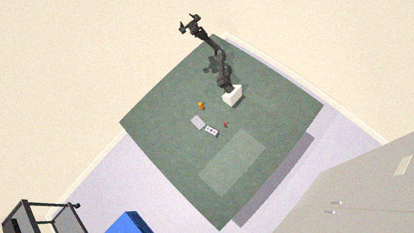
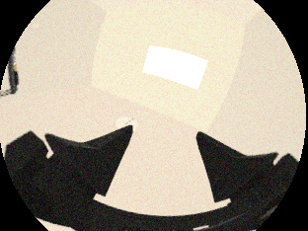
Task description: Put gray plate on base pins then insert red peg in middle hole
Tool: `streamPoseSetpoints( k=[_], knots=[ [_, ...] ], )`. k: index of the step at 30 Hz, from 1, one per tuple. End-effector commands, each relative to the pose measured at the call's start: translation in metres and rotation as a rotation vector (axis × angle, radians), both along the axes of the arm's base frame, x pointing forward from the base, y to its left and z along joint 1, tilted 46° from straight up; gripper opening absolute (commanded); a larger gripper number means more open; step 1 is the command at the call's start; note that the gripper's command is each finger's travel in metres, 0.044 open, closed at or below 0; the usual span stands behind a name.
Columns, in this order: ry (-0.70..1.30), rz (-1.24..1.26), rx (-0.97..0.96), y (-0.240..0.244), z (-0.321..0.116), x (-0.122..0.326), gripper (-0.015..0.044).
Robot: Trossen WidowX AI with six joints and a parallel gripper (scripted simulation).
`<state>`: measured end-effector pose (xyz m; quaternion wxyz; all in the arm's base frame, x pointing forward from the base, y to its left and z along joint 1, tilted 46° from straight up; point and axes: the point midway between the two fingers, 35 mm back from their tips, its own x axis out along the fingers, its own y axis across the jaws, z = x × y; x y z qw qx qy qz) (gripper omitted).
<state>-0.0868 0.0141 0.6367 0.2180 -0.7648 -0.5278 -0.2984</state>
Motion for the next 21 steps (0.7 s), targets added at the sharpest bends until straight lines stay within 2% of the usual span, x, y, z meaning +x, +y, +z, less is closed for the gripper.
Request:
streamPoseSetpoints(
  k=[1, 3, 10, 16, 21],
  knots=[
    [0.000, 0.000, 0.000, 0.000, 0.000, 0.000, 0.0426],
    [0.057, 0.023, 0.003, 0.006, 0.000, 0.011, 0.0440],
    [0.634, 0.206, 0.083, 0.061, -0.013, 0.116, 0.0440],
    [1.048, 0.247, 0.190, 0.104, -0.045, 0.206, 0.0440],
    [1.343, 0.279, 0.330, 0.125, -0.074, 0.256, 0.0440]
  ],
)
